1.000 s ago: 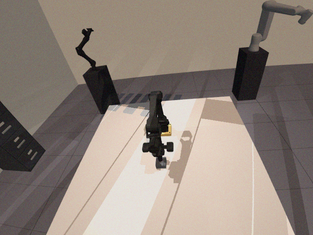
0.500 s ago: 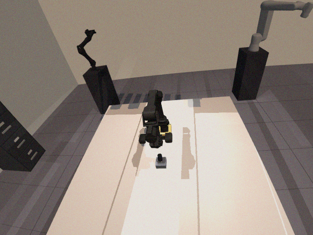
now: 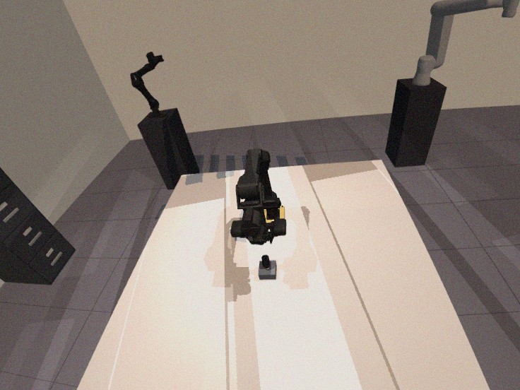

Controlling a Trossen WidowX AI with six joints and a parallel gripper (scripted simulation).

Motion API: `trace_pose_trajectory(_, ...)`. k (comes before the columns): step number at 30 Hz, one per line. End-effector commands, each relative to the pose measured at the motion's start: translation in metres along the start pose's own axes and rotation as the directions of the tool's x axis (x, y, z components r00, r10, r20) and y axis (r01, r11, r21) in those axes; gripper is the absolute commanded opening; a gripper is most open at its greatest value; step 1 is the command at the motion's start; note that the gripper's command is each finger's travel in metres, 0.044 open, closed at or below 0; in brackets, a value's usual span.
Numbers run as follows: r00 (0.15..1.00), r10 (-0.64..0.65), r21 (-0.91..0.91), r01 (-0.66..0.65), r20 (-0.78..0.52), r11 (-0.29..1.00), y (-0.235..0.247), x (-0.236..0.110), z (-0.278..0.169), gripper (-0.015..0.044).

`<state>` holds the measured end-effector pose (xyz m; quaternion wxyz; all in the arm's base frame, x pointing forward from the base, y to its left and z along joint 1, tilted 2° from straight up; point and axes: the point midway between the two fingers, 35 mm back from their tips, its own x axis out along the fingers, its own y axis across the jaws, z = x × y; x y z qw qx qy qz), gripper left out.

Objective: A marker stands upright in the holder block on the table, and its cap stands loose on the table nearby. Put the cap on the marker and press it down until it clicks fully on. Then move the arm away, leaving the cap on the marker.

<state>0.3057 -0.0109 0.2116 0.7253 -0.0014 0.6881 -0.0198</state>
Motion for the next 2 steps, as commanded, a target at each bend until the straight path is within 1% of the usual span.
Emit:
trace_pose_trajectory(1, 1.0, -0.001, 0.007, 0.001, -0.003, 1.0, 0.0, 0.0, -0.0003, 0.042)
trace_pose_trajectory(2, 1.0, -0.001, 0.007, 0.001, -0.003, 1.0, 0.0, 0.0, -0.0003, 0.044)
